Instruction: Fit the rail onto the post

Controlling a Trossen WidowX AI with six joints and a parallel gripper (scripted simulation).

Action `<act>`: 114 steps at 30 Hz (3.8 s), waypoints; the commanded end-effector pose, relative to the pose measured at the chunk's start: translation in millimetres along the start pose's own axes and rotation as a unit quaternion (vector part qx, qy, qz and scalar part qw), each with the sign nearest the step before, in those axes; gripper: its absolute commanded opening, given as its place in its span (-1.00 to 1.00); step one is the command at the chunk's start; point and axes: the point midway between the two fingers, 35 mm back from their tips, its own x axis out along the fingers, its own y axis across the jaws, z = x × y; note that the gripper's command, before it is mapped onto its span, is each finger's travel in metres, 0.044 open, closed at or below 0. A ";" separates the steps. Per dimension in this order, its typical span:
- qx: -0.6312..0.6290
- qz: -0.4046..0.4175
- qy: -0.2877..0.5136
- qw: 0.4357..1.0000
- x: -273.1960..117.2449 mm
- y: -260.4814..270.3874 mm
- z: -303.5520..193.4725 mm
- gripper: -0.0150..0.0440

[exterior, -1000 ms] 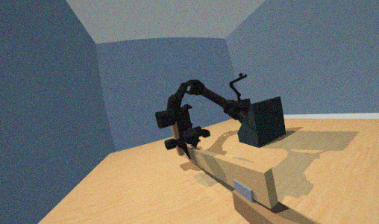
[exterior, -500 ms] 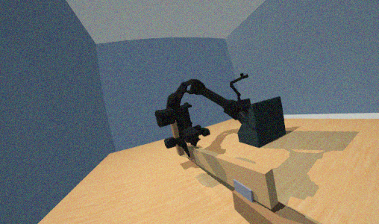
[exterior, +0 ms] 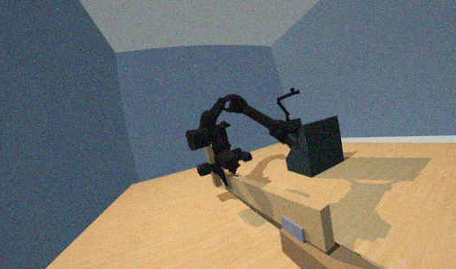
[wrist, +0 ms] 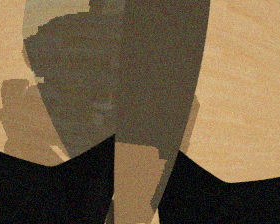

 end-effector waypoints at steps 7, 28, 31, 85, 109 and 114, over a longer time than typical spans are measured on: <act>0.000 -0.002 -0.005 1.000 -7.9 -1.7 1.8 -0.49; 0.000 -0.002 -0.006 1.000 -18.5 -1.7 1.8 -0.49; 0.000 -0.002 -0.006 1.000 -20.0 -1.6 1.8 -0.49; 0.000 -0.002 -0.006 1.000 -29.2 -0.6 1.8 -0.49; 0.000 -0.002 -0.006 1.000 -28.0 -0.4 1.8 -0.49; 0.000 -0.002 -0.006 1.000 -29.0 -0.4 1.8 -0.49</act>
